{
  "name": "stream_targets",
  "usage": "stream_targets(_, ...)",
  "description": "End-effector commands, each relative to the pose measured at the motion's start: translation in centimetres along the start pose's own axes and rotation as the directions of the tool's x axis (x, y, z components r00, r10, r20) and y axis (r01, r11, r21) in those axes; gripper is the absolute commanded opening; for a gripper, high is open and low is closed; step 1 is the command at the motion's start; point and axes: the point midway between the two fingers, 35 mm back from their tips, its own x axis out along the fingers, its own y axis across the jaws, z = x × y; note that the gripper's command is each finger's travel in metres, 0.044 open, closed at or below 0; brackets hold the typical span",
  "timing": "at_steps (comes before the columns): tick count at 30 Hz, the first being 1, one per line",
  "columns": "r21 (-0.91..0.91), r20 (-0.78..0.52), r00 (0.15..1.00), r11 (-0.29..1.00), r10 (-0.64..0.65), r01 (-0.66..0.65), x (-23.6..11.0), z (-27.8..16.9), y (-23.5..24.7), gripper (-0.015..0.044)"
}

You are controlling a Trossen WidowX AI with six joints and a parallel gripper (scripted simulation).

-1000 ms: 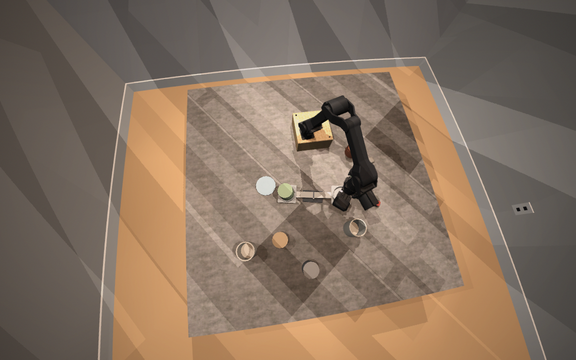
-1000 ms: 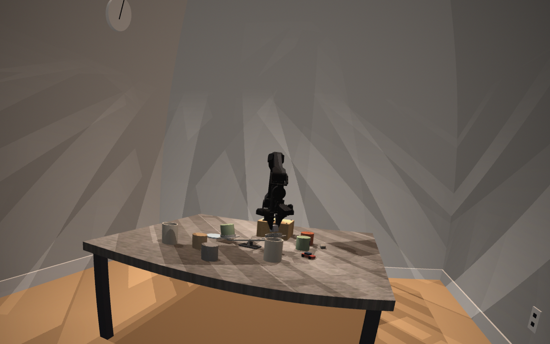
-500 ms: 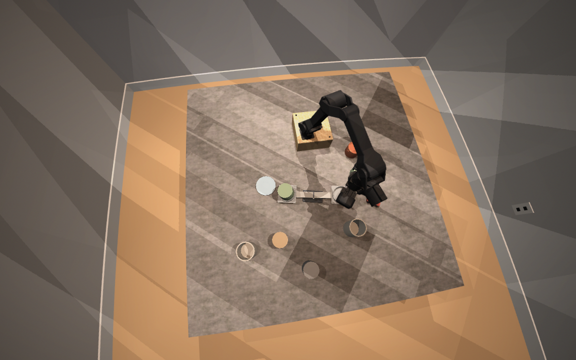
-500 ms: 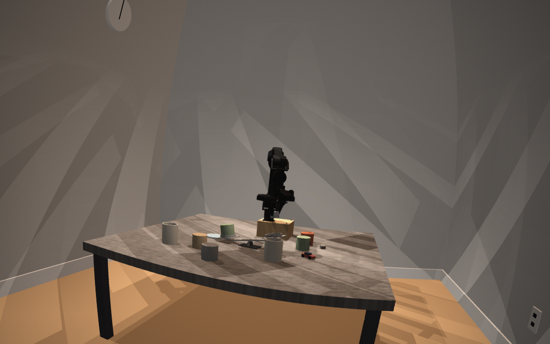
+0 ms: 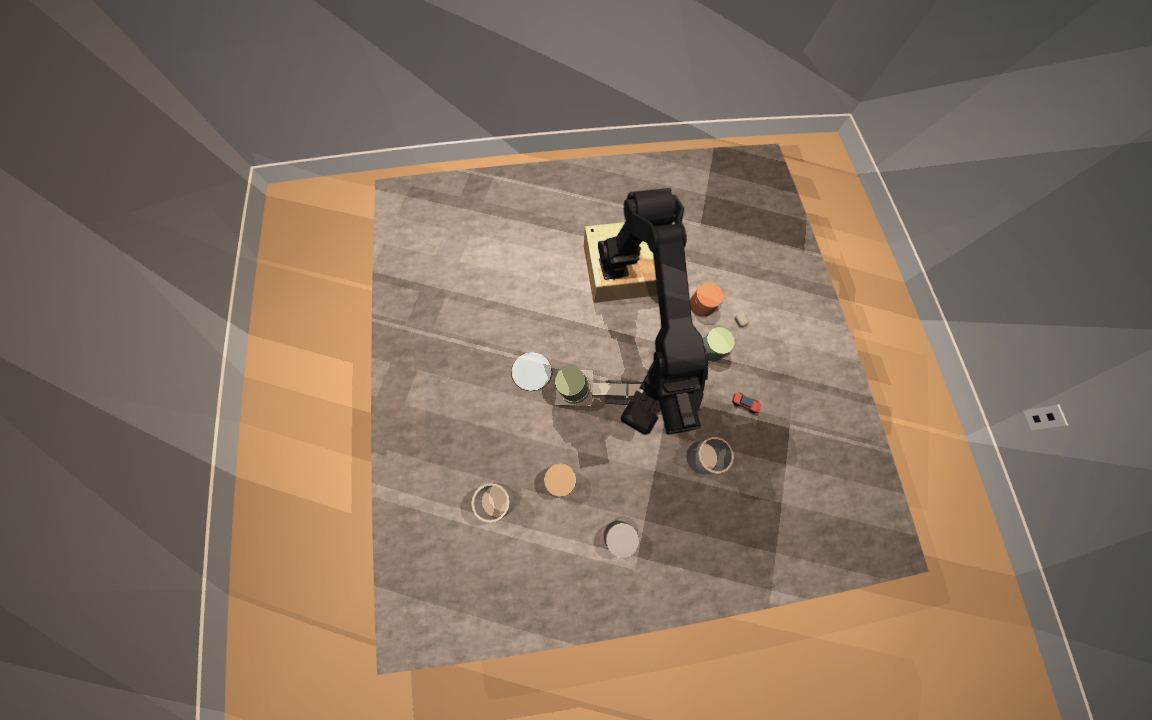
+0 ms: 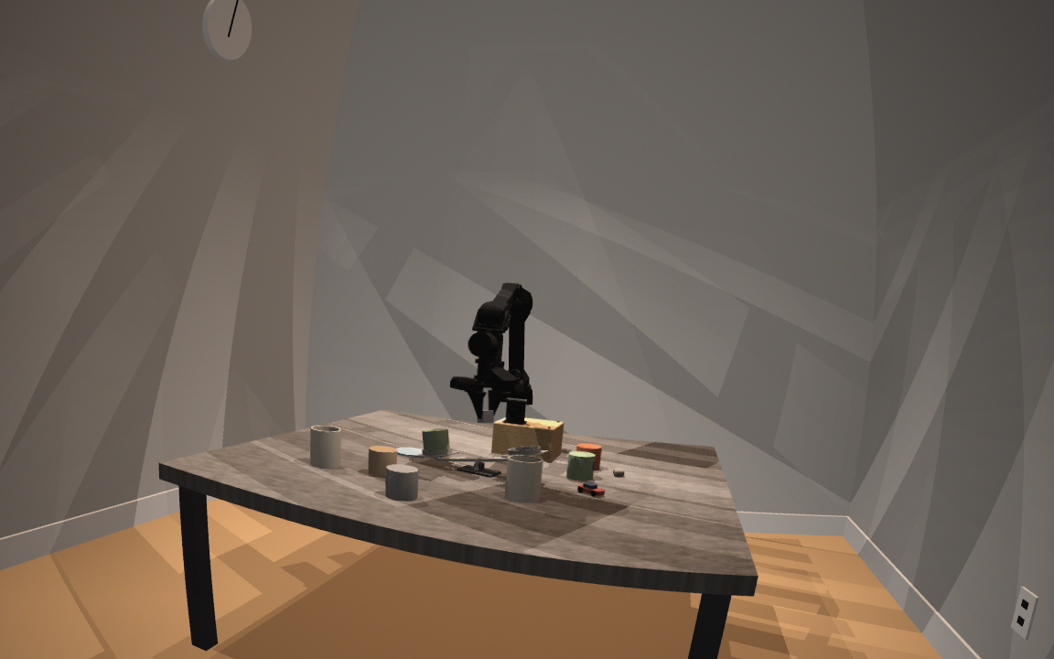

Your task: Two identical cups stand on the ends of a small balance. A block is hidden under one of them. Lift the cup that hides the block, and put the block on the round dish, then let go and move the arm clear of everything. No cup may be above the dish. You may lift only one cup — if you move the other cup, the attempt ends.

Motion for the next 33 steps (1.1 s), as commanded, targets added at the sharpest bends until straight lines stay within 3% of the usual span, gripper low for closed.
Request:
stream_targets(1,0.001,-0.005,1.0,1.0,-0.01,0.01,0.9,-3.0,-2.1,0.0)
stream_targets(15,0.021,-0.035,0.999,0.999,-0.028,0.029,3.4,-14.0,-6.4,0.0)
stream_targets(33,0.003,-0.049,0.999,1.0,0.003,-0.003,6.7,-27.0,-6.0,0.0)
